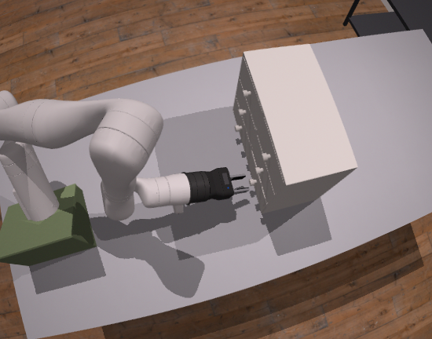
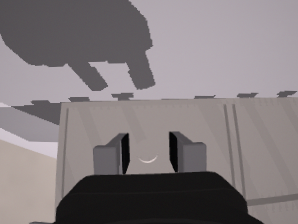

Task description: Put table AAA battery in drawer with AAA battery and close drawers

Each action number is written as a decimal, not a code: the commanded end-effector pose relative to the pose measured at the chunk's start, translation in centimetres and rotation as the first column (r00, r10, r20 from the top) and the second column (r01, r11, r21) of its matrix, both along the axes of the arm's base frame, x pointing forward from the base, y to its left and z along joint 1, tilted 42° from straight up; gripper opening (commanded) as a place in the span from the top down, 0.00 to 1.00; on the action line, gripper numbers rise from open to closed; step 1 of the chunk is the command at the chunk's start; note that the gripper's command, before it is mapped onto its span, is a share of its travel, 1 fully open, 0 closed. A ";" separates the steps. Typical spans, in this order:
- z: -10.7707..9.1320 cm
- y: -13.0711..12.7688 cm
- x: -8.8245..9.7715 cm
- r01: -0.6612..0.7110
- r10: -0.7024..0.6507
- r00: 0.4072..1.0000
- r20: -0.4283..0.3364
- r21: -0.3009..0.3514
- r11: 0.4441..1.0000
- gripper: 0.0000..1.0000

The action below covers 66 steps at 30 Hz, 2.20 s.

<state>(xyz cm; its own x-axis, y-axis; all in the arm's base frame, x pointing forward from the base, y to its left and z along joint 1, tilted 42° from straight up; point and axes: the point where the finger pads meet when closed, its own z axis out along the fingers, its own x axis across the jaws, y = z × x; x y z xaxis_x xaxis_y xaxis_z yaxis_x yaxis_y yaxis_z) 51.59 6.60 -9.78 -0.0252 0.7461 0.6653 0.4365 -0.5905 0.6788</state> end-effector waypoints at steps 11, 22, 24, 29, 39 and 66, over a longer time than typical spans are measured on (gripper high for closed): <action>0.0 -0.3 -2.6 0.003 -0.003 1.000 -0.007 0.004 1.000 0.33; 0.4 -0.7 -2.9 0.003 -0.003 1.000 -0.007 0.004 1.000 0.33; 0.9 -1.1 -3.2 0.003 -0.003 1.000 -0.007 0.004 1.000 0.33; 2.5 -2.5 -4.3 0.003 -0.003 1.000 -0.007 0.004 1.000 0.33; 5.2 -5.0 -6.3 0.003 -0.003 1.000 -0.007 0.004 1.000 0.33; 6.0 -5.8 -6.8 -0.012 0.012 1.000 -0.023 0.004 1.000 0.33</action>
